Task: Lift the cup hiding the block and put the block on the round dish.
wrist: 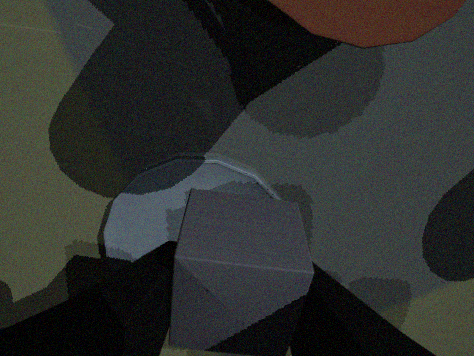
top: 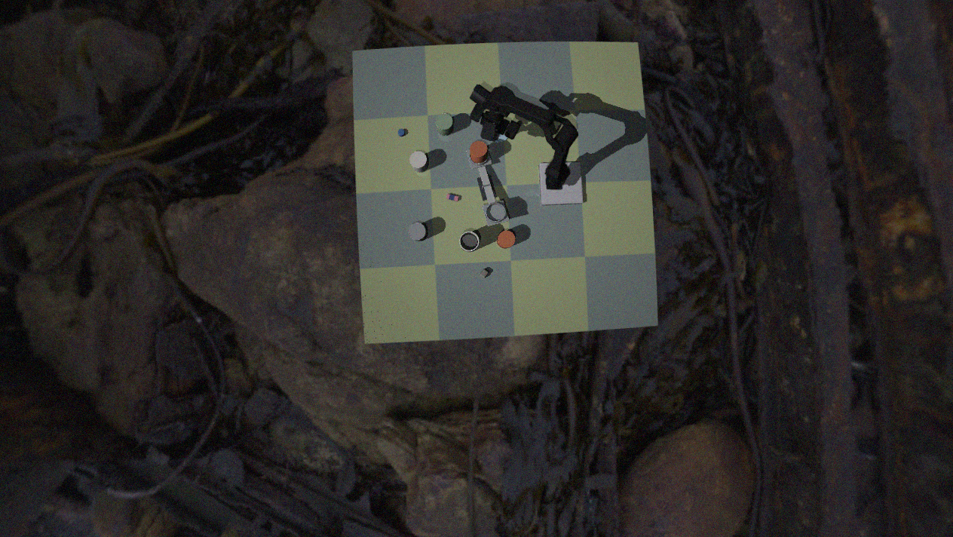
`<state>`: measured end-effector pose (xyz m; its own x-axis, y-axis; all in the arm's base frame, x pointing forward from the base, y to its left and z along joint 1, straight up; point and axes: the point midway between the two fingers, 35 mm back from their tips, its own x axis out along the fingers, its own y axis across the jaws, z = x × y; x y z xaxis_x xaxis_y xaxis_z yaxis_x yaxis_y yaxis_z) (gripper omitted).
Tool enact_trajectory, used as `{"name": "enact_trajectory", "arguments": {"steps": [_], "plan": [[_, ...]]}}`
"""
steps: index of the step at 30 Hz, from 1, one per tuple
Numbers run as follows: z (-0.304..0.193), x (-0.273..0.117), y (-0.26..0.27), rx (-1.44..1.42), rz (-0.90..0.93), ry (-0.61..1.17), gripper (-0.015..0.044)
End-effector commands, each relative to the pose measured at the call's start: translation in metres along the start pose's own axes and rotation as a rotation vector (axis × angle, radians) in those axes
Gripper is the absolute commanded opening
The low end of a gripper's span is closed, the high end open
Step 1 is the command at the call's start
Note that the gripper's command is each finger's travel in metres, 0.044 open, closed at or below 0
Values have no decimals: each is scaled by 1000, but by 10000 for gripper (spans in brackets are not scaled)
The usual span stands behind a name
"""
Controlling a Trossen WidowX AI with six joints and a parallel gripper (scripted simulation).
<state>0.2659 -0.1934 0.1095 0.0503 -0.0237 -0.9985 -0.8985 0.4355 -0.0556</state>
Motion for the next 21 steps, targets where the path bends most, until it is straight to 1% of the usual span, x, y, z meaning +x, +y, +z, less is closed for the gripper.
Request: {"name": "enact_trajectory", "arguments": {"steps": [1, 4, 9, 17, 21], "plan": [[-30, 8, 7, -13, 15, 9, 0], [-44, 13, 12, -19, 24, 11, 0], [-45, 16, 12, -19, 24, 11, 0], [-46, 51, 13, -19, 24, 11, 0], [-46, 55, 13, -19, 24, 11, 0]]}}
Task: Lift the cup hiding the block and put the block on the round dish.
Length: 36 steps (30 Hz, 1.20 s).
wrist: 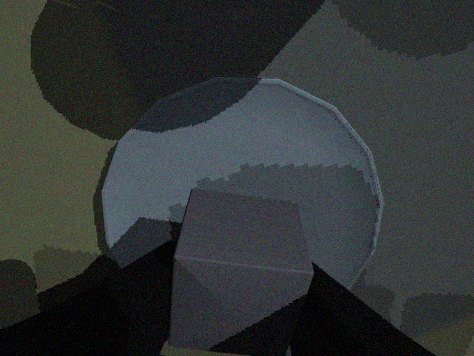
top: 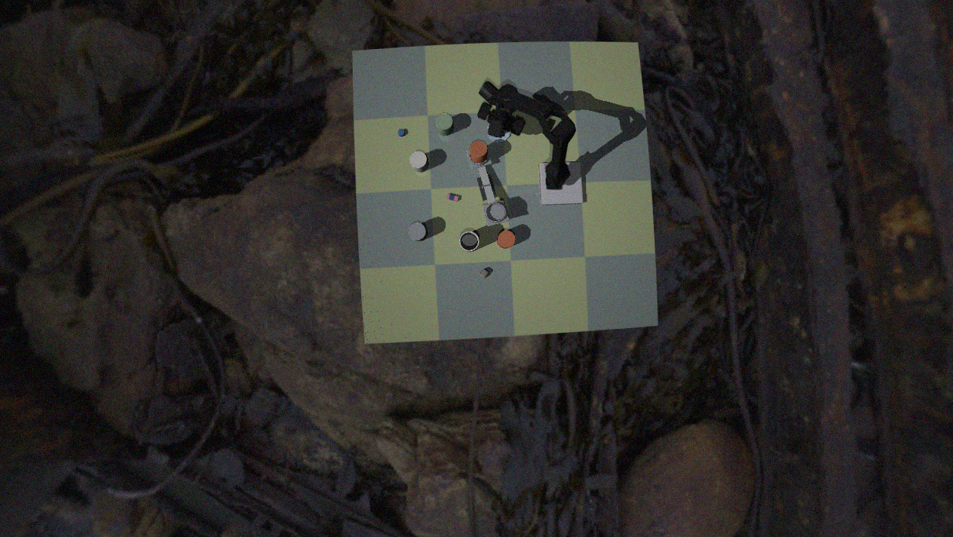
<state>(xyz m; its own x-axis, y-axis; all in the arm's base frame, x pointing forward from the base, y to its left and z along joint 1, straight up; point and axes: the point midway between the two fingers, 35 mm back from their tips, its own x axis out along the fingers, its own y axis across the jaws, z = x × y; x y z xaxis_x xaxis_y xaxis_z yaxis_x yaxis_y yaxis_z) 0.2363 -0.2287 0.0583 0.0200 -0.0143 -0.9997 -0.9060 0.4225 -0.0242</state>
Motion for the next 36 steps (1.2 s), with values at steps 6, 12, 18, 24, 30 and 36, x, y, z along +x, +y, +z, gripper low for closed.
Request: {"name": "enact_trajectory", "arguments": {"steps": [6, 12, 18, 24, 30, 36], "plan": [[-1, 9, -1, -4, -7, 6, 0], [-1, 19, -1, -4, -7, 6, 0], [-1, 20, -1, 0, -7, 2, 53], [-1, 20, -1, 0, -7, 2, 210], [-1, 20, -1, 0, -7, 2, 368], [-1, -34, -1, -4, -7, 6, 440]]}}
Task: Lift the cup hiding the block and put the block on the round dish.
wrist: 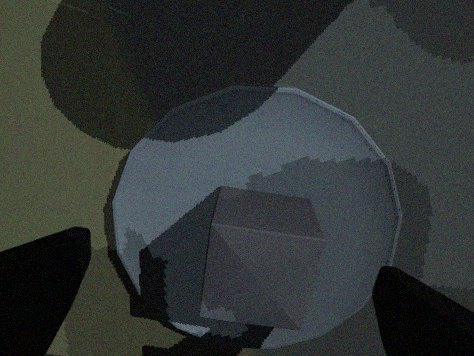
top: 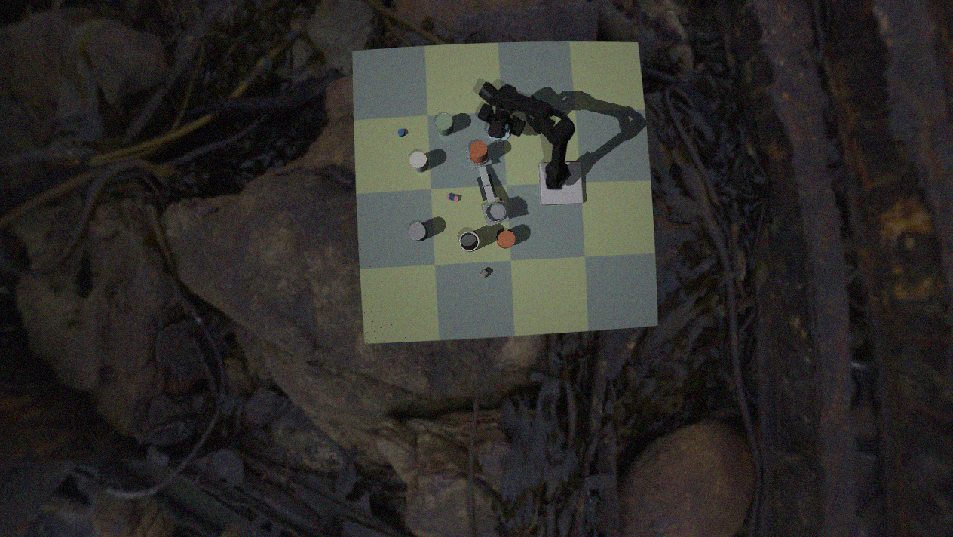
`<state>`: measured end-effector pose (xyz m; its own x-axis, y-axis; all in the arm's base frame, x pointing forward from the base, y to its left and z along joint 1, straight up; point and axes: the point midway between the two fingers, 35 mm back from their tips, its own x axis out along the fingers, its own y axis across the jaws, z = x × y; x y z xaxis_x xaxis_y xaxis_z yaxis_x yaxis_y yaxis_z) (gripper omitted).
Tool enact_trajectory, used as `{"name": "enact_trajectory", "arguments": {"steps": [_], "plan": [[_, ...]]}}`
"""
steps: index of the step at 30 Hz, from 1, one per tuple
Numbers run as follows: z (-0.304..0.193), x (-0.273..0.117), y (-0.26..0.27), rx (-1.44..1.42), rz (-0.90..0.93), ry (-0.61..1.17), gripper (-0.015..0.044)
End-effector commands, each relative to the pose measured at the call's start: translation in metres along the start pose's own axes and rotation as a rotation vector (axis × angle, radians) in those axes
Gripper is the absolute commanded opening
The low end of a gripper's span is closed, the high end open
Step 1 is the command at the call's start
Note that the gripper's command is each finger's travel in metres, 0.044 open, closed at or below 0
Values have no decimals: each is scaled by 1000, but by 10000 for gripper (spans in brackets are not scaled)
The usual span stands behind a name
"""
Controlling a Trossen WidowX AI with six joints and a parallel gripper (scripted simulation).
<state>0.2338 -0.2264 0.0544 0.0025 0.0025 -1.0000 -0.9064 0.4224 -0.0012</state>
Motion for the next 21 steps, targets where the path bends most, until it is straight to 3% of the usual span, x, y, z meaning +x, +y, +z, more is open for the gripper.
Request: {"name": "enact_trajectory", "arguments": {"steps": [1, 6, 11, 21], "plan": [[-2, -41, -3, -4, -30, 14, 440], [-2, -44, -3, -4, -31, 14, 440], [0, -86, 0, 0, -41, 14, 440], [0, -86, 0, 0, -41, 14, 440]]}}
